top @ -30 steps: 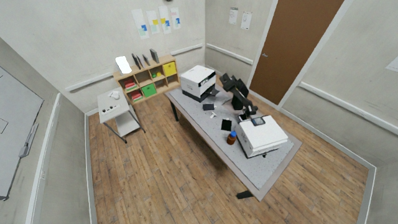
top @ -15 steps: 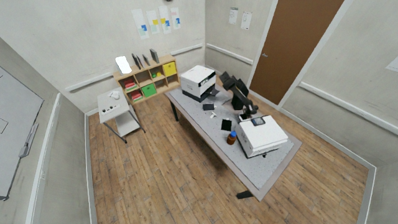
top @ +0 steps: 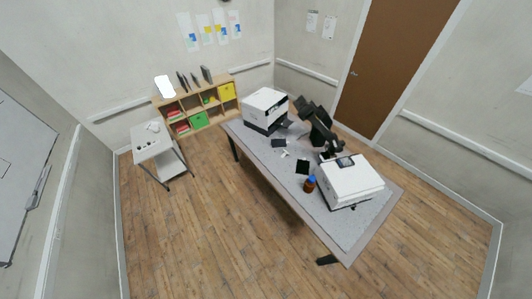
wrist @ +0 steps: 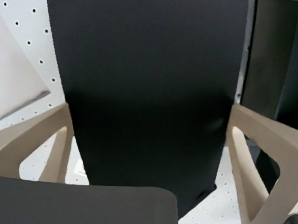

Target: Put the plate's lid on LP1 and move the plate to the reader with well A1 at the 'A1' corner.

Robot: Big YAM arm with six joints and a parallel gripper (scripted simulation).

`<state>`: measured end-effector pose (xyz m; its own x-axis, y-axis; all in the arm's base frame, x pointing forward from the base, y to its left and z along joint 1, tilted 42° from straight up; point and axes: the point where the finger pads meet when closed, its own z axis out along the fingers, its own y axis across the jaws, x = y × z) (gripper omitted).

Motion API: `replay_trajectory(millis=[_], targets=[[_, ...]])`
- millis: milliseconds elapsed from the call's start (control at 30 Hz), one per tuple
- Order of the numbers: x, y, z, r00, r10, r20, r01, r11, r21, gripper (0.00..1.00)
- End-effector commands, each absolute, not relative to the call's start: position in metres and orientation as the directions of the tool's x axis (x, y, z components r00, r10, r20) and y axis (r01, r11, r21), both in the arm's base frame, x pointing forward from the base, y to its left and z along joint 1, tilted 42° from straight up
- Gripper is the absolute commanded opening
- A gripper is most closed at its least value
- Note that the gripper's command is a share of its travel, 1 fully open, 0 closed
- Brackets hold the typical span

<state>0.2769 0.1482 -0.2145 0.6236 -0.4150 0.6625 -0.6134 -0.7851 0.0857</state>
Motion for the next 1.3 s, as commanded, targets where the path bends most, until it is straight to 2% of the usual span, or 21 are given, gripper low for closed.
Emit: replay_trajectory(millis=[0,1267], targets=[[0.286,0.153,-0.207,0.598,-0.453,0.661,-0.638,-0.768,0.050,0.85],[0.320,0.144,-0.174,0.295,-0.745,0.598,-0.834,-0.506,-0.220,0.85]])
